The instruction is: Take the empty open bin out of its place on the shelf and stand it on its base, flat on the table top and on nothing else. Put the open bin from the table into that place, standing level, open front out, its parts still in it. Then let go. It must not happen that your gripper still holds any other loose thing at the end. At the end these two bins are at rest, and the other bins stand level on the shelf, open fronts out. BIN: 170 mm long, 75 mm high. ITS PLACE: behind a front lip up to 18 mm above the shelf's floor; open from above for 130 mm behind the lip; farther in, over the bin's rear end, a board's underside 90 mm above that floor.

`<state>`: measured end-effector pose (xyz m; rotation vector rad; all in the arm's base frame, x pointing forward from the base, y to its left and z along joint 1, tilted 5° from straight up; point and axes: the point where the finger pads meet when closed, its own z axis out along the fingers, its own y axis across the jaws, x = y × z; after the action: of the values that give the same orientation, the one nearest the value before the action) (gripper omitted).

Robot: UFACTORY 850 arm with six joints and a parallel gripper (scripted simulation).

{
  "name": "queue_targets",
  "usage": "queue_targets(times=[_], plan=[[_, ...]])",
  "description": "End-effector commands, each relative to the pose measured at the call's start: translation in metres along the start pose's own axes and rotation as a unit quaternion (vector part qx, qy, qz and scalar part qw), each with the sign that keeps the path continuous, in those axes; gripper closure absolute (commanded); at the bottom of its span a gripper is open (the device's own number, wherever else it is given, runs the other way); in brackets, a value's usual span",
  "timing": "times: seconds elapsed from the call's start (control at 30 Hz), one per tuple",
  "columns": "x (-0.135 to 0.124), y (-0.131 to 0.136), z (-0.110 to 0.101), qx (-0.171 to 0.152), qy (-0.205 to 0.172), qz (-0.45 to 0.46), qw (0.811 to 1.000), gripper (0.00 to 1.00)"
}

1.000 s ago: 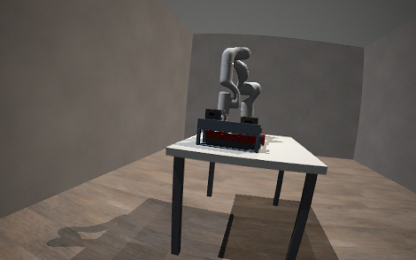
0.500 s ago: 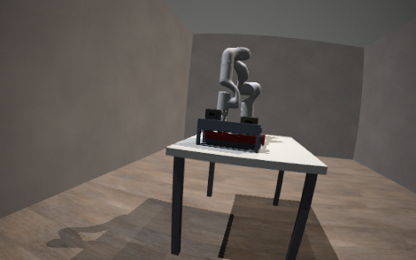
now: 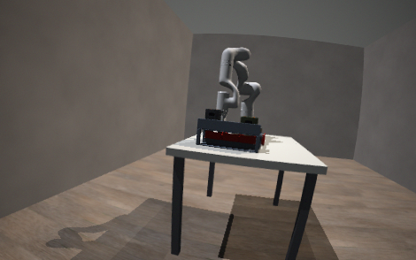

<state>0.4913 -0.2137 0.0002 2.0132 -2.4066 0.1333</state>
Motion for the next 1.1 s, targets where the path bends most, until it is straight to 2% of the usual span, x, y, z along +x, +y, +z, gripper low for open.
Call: queue_targets(times=[0.0, 0.37, 1.07], plan=[[0.000, -0.001, -0.001, 0.000, -0.003, 0.000, 1.000, 1.00], [0.000, 0.001, -0.003, 0.000, -0.003, 0.000, 1.000, 1.00], [0.000, 0.019, -0.020, 0.000, -0.003, 0.000, 1.000, 1.00]])
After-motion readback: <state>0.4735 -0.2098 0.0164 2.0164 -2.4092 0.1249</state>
